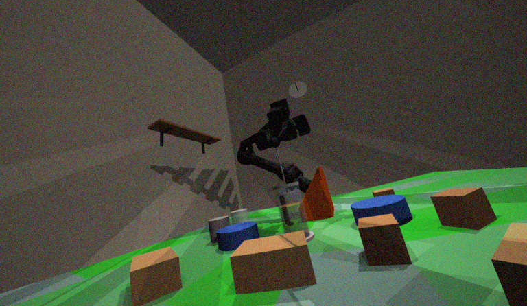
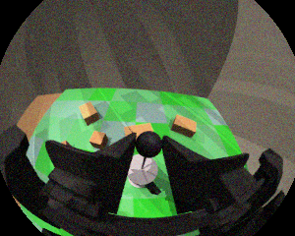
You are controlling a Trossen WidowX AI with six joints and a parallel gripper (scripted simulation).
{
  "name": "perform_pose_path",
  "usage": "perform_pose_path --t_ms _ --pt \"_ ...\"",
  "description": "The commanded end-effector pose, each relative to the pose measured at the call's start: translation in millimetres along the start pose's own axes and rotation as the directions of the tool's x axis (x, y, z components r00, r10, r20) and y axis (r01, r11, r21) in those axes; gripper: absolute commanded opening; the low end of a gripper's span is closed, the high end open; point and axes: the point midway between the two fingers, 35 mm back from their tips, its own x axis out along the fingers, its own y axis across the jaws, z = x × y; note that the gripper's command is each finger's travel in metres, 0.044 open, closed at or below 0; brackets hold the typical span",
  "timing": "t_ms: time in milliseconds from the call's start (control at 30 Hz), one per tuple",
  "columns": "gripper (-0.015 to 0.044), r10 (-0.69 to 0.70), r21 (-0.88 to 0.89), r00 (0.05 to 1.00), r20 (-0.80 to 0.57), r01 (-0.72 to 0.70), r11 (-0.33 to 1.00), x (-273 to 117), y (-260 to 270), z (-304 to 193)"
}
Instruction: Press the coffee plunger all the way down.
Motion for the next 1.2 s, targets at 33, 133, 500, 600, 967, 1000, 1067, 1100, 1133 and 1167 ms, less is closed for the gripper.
perform_pose_path --t_ms 33,133,500,600,967,1000,1067,1100,1133,1167 --pt "0.0119 0.01 -0.002 1.0 -0.016 -0.01 1.0 7.1 3.7 -11.9" --pt "0.0119 0.011 -0.001 1.0 -0.018 -0.011 1.0 10.1 4.9 -15.6" --pt "0.0119 0.015 0.0 1.0 -0.024 -0.015 1.0 21.2 8.6 -29.6" --pt "0.0119 0.016 0.0 1.0 -0.024 -0.016 1.0 24.3 9.4 -33.5" --pt "0.0119 0.017 0.001 1.0 -0.024 -0.017 1.0 35.3 11.4 -48.1" --pt "0.0119 0.017 0.001 1.0 -0.023 -0.017 1.0 36.3 11.4 -49.4" --pt "0.0119 0.017 0.0 1.0 -0.022 -0.017 1.0 38.3 11.5 -52.1" --pt "0.0119 0.017 0.0 1.0 -0.022 -0.017 1.0 39.3 11.5 -53.4" --pt "0.0119 0.016 0.0 1.0 -0.021 -0.016 1.0 40.3 11.5 -54.8" --pt "0.0119 0.016 0.0 1.0 -0.021 -0.016 1.0 41.4 11.5 -56.1"
